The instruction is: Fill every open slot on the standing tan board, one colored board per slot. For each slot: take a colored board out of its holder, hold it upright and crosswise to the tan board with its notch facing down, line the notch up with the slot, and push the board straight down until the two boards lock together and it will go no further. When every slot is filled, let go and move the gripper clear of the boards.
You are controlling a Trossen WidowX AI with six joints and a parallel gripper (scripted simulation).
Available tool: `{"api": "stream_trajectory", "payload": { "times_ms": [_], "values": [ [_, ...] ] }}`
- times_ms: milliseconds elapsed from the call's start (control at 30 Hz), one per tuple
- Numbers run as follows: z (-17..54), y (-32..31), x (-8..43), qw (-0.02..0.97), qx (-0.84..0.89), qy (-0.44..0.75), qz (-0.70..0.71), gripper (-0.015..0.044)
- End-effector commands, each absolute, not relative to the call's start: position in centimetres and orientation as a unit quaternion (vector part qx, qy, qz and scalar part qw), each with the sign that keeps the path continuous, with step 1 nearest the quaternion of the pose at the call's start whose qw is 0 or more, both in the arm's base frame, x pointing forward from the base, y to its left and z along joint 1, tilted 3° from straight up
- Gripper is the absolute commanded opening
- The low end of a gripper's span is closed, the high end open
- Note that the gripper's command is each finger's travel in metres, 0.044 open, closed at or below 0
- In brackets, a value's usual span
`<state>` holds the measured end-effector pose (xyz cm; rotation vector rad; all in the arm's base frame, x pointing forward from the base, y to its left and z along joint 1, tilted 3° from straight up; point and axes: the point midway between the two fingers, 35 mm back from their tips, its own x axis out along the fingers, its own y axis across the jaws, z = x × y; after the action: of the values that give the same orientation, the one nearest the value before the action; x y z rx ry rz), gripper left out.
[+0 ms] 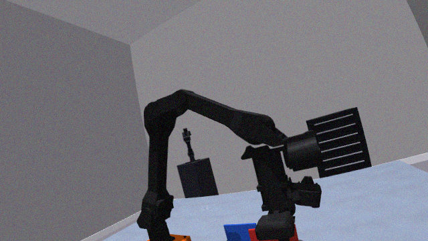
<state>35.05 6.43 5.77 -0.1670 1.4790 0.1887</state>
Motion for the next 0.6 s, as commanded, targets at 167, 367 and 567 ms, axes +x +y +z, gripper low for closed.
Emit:
{"api": "stream_trajectory", "payload": {
  "times_ms": [167,367,567],
  "values": [
    [5.34,6.36,35.12,0.730,-0.077,0.673,0.085,0.0000],
    [5.02,6.37,35.15,0.730,-0.077,0.673,0.085,0.0000],
    [4.85,6.37,35.17,0.730,-0.077,0.673,0.085,0.0000]
  ]
}}
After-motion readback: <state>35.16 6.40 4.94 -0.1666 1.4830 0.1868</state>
